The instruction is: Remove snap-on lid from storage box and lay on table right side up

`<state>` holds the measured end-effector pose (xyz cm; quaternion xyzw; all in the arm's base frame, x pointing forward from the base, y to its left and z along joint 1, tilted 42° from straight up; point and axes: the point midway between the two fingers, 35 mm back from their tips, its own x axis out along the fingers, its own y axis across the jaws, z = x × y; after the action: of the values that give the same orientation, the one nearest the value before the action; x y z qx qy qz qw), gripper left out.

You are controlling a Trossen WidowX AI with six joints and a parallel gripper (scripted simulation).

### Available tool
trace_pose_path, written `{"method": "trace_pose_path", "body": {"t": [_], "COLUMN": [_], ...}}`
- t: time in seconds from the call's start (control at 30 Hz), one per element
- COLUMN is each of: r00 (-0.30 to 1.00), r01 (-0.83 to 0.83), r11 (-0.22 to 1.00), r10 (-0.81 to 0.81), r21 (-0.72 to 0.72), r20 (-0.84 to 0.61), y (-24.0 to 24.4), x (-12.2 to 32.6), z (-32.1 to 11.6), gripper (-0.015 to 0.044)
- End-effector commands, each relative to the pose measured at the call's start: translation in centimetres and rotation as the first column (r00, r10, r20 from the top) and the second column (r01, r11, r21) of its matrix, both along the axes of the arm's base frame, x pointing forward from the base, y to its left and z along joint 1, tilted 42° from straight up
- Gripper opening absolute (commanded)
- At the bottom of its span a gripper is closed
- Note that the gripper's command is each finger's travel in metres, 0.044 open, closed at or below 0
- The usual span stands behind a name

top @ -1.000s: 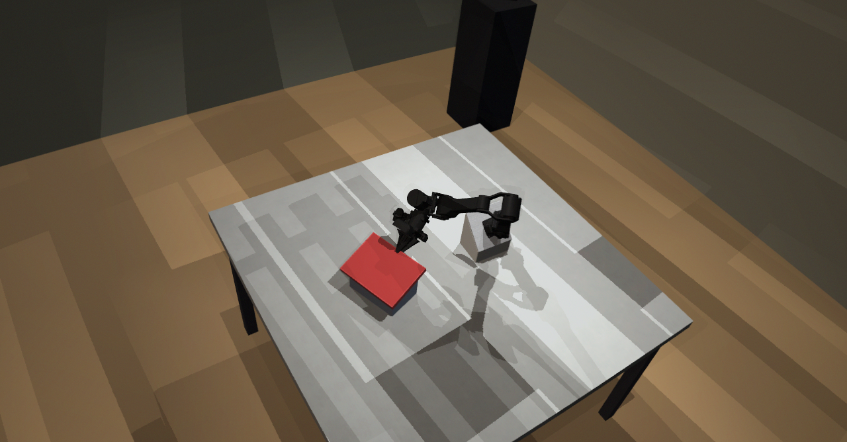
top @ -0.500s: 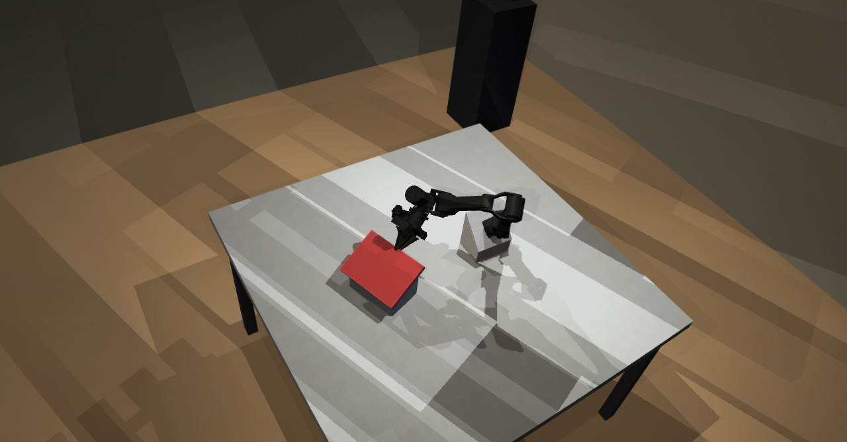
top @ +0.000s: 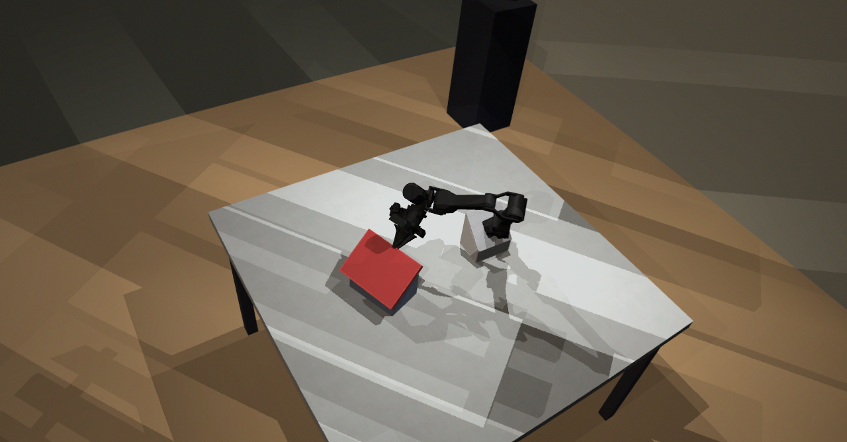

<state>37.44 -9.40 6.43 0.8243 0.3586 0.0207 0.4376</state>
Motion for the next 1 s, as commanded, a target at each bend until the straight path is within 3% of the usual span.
{"method": "trace_pose_path", "body": {"t": [0.0, 0.97], "r00": [1.0, 1.0], "r01": [0.002, 0.003], "r11": [1.0, 1.0], "r10": [-0.002, -0.002], "r21": [-0.01, -0.011], "r20": [0.017, 0.017], "y": [-0.6, -2.8], "x": [0.5, 1.3], "z": [0.9, 4.0], "gripper": [0.0, 0.0]}}
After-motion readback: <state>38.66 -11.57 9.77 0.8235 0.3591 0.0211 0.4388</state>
